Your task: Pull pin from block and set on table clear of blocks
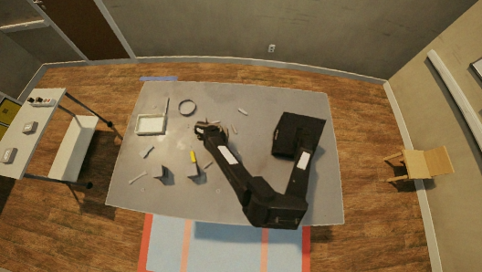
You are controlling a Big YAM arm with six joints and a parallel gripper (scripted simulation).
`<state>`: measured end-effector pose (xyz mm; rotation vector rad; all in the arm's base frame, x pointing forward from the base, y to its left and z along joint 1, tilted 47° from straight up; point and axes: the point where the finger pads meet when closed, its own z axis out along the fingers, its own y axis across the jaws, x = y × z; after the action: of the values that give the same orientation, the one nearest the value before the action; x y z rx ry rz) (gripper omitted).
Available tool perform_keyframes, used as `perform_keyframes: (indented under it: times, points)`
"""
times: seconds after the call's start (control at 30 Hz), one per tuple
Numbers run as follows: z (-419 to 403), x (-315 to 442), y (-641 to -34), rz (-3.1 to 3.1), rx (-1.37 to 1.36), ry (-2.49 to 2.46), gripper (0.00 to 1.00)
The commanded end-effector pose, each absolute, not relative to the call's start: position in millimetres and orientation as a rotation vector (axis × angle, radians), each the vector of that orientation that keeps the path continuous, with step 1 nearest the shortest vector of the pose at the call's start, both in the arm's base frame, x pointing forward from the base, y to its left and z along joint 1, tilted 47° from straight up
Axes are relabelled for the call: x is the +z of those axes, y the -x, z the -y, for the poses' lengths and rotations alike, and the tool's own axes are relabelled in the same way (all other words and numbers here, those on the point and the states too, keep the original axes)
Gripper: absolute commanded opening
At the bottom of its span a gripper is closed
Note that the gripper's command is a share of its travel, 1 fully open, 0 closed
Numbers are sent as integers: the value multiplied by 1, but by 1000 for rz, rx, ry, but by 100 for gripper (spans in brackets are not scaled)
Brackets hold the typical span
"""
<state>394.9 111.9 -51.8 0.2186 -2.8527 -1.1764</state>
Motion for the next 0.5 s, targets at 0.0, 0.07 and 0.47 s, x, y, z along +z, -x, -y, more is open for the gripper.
perform_keyframes:
  times: [0.0,0.07,0.47]
  points:
    - [-128,-71,-388,2818,-1160,-237,0]
    - [-129,-71,-388,2818,-1160,-238,0]
    - [-130,-73,-388,2818,-1158,-242,0]
